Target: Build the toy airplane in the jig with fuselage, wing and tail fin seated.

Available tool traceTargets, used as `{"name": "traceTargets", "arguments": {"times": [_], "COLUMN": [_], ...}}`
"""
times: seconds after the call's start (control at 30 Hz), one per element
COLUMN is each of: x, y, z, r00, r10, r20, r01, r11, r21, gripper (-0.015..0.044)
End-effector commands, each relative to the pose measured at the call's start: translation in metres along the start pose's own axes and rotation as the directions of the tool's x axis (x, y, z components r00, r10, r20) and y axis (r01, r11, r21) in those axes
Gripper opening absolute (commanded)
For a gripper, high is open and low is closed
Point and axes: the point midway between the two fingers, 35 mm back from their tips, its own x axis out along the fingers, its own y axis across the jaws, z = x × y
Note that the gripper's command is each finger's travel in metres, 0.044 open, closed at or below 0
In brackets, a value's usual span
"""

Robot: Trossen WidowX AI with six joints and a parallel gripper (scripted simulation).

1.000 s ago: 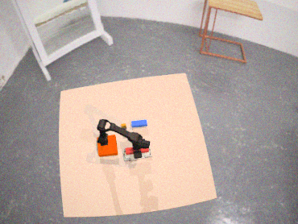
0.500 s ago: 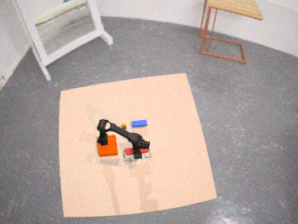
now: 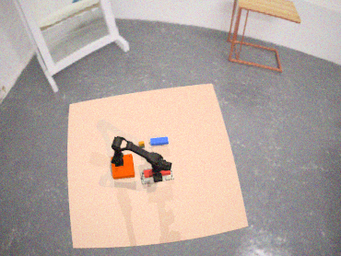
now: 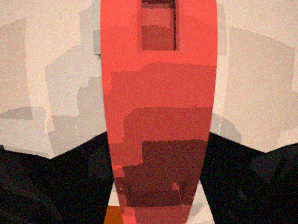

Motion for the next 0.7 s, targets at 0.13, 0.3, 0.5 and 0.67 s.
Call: {"name": "traceTargets", "arguments": {"times": [0.13,0.3,0.5,0.67], "x": [0.016,0.024,0.033,0.034], "y": [-0.001,-0.001,-0.001,-0.001], "z": [-0.001,-0.002,-0.002,-0.002], "r00": [1.0,1.0,1.0,1.0], "r10": [-0.003,-0.003,-0.003,-0.003], "r20": [-0.009,-0.009,-0.01,-0.01], "r01": [0.003,0.003,0.003,0.003], "r11": [1.0,1.0,1.0,1.0], "r21": [-0.004,-0.004,-0.004,-0.004], "gripper": [0.0195,0.0195,0.0195,0.0195]}}
